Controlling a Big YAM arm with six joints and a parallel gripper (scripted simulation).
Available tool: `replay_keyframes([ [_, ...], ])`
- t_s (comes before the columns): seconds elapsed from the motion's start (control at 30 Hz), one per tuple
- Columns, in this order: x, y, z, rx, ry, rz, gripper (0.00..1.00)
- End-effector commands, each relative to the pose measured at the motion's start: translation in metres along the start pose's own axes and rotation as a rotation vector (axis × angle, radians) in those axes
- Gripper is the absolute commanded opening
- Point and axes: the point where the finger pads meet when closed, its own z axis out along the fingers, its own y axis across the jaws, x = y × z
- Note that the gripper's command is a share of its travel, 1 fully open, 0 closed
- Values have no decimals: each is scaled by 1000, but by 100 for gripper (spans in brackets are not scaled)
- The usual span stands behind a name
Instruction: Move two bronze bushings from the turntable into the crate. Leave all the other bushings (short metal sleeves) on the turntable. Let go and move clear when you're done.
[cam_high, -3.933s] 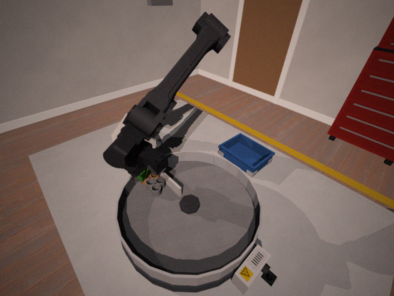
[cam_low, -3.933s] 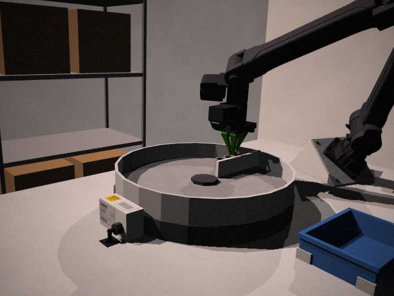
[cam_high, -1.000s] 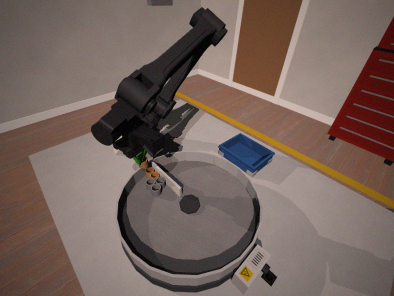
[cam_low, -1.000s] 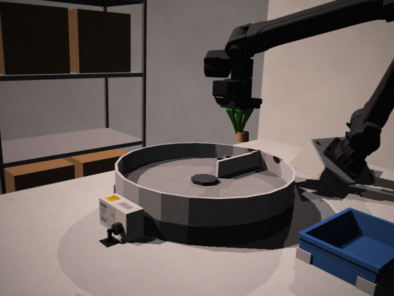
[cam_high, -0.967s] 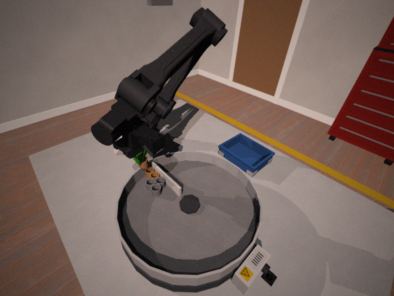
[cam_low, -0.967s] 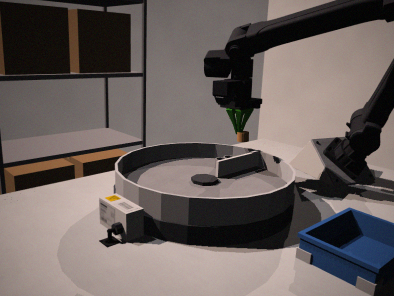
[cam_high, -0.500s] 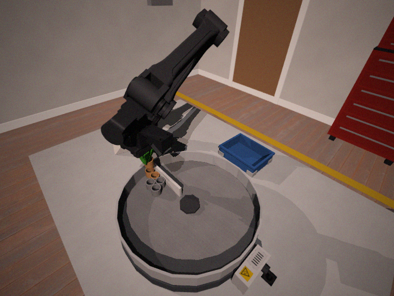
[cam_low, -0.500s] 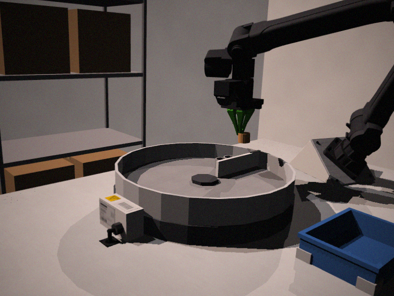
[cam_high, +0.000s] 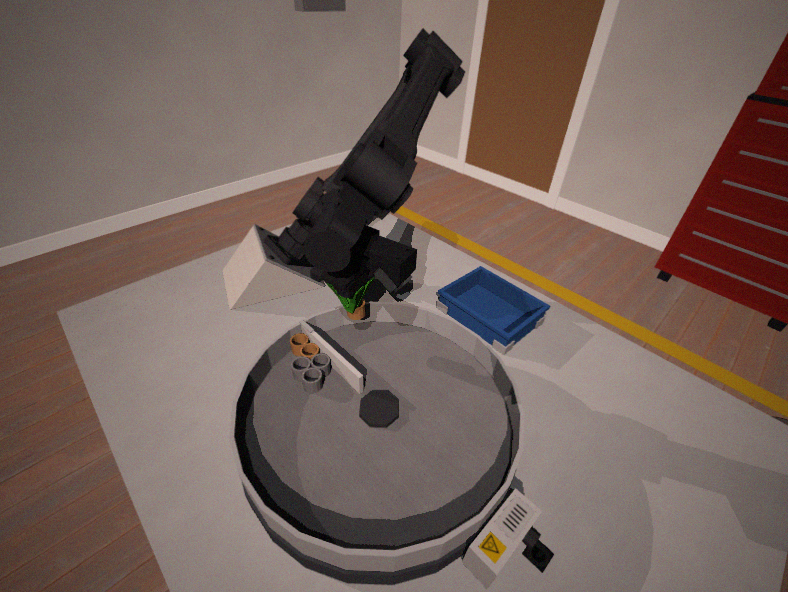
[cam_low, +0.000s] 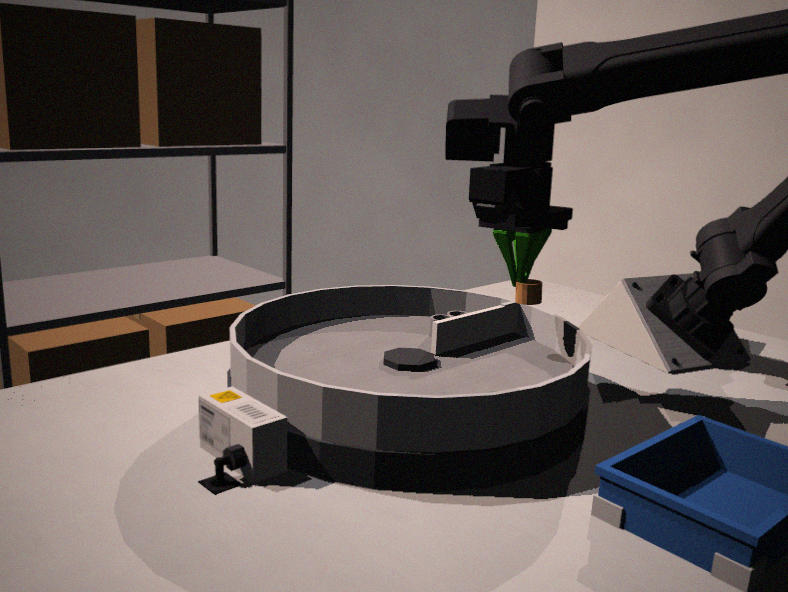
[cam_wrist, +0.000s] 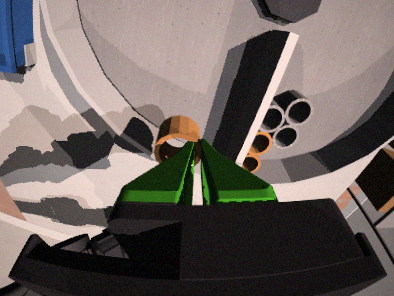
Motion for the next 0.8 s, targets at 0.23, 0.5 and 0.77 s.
replay_keyframes([
  [0.23, -85, 117, -16, 40, -18, 4, 0],
  [0.5, -124, 177, -15, 43, -38, -13, 0],
  [0.77, -160, 241, -15, 33, -46, -14, 0],
])
